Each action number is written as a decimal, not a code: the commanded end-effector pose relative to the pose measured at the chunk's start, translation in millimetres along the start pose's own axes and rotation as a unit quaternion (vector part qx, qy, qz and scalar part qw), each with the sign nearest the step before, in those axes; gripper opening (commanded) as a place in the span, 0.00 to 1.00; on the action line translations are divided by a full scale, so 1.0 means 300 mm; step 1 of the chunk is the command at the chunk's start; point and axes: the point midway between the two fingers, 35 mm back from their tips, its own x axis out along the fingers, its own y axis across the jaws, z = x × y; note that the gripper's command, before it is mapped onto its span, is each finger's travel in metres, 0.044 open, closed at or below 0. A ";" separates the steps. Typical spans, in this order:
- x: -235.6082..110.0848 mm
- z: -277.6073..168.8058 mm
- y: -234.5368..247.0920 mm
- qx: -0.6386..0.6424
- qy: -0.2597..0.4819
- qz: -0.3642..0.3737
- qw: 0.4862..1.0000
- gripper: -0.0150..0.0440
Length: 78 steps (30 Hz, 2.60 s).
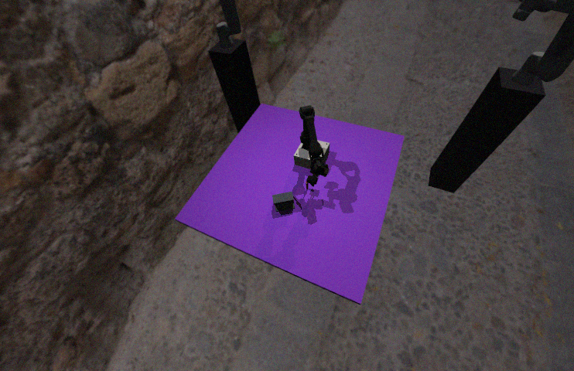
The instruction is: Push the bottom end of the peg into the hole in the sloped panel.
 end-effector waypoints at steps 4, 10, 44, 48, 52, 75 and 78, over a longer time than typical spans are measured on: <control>0.016 -0.084 -0.018 -0.002 0.010 0.042 0.999 1.00; 0.024 -0.154 -0.022 -0.002 0.015 0.075 0.997 1.00; 0.170 -0.187 0.000 -0.002 0.015 0.088 0.996 1.00; 0.190 -0.189 0.005 -0.002 0.015 0.088 0.996 1.00; 0.211 -0.190 0.011 -0.002 0.016 0.088 0.996 1.00; 0.224 -0.193 0.010 0.000 0.017 0.085 0.996 0.42; 0.224 -0.193 0.010 0.000 0.017 0.085 0.996 0.29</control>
